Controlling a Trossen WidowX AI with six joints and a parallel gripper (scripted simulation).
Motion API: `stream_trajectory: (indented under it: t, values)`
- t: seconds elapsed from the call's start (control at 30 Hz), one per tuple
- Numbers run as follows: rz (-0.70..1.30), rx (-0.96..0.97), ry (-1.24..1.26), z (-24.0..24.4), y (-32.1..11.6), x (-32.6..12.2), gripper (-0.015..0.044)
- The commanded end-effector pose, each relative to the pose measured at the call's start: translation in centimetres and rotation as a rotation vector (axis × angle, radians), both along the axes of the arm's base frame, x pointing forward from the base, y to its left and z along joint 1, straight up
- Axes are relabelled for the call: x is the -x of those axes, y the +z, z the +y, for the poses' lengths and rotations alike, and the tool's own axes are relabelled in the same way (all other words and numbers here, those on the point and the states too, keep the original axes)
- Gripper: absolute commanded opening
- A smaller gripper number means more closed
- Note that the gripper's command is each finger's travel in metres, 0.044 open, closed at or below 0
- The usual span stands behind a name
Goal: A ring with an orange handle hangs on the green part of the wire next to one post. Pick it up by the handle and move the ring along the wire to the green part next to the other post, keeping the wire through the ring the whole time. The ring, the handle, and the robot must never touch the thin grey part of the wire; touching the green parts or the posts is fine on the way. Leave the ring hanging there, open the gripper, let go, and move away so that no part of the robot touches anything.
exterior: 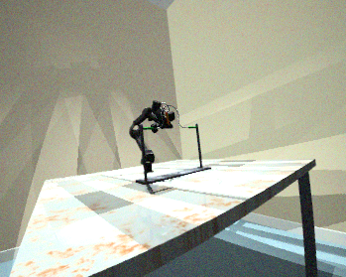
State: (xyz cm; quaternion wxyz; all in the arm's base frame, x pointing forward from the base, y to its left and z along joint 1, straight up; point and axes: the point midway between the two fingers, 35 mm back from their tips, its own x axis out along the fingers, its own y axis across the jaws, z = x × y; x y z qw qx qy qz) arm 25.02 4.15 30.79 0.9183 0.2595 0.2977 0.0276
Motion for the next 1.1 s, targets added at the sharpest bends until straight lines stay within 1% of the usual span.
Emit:
stream_trajectory:
  t: [0.0,1.07]
  values:
    - [-0.009,0.081,-0.002,-0.4,0.1,0.0,-0.0150]
    - [-0.016,0.597,-0.010,-2.9,-0.6,0.0,-0.0150]
